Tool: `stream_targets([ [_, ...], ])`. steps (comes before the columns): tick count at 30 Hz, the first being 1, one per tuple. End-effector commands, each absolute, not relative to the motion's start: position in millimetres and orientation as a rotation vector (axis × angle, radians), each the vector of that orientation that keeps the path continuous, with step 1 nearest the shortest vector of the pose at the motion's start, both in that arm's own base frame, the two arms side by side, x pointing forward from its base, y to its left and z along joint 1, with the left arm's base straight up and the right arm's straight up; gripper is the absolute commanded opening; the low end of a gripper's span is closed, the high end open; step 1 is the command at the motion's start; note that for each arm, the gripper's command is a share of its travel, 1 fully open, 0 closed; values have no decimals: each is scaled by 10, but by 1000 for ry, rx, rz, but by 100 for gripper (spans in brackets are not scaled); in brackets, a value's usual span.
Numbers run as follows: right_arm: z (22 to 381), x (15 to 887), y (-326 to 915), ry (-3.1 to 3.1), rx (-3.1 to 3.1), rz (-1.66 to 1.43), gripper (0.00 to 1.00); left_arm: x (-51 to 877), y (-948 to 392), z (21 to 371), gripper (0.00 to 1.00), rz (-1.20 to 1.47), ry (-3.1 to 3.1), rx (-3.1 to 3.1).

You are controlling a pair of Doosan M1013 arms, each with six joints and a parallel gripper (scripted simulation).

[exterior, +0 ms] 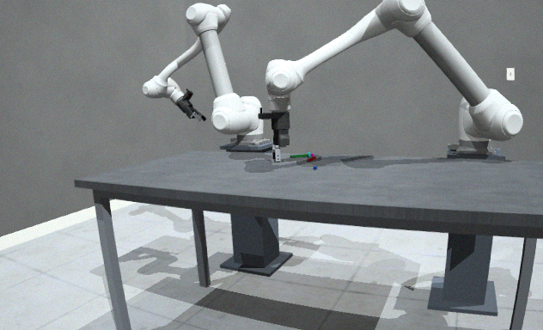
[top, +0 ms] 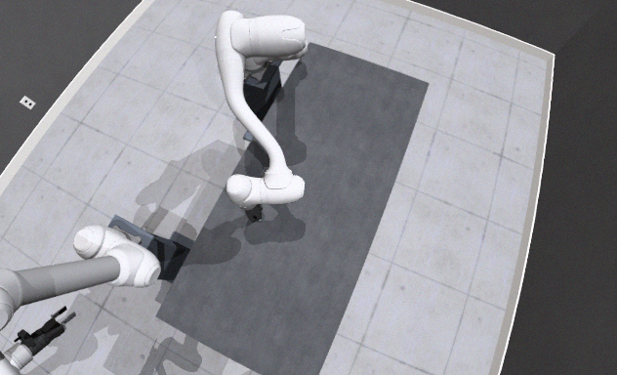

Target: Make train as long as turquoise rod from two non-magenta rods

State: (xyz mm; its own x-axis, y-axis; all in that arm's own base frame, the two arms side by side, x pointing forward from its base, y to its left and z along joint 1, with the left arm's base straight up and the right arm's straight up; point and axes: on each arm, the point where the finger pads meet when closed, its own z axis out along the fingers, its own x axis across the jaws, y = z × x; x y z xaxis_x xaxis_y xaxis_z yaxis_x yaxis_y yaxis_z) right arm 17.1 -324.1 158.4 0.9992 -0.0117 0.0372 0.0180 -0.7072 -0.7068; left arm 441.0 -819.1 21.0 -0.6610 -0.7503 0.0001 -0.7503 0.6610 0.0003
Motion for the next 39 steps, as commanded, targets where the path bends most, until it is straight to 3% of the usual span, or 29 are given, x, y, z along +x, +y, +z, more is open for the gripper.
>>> stream_targets([
  [1, 1588, 172, -3244, -4, -2357, -50, 100, 4414, -8196, 228, 48, 3, -2863, 1293],
  [2, 1588, 172, -3244, -4, -2357, -50, 100, 4414, -8196, 228, 54, 3, -2863, 1293],
  [18, 1588, 172, -3244, -4, -2357, -50, 100, 4414, -8196, 277, 54, 3, -2863, 1293],
  [31, 1588, 172, -3244, -4, -2357, -50, 100, 4414, -8195, 890, 54, 3, -2863, 1293],
  [39, 1588, 172, -3244, -4, -2357, -50, 100, 4414, -8195, 1096, 54, 3, -2863, 1293],
])
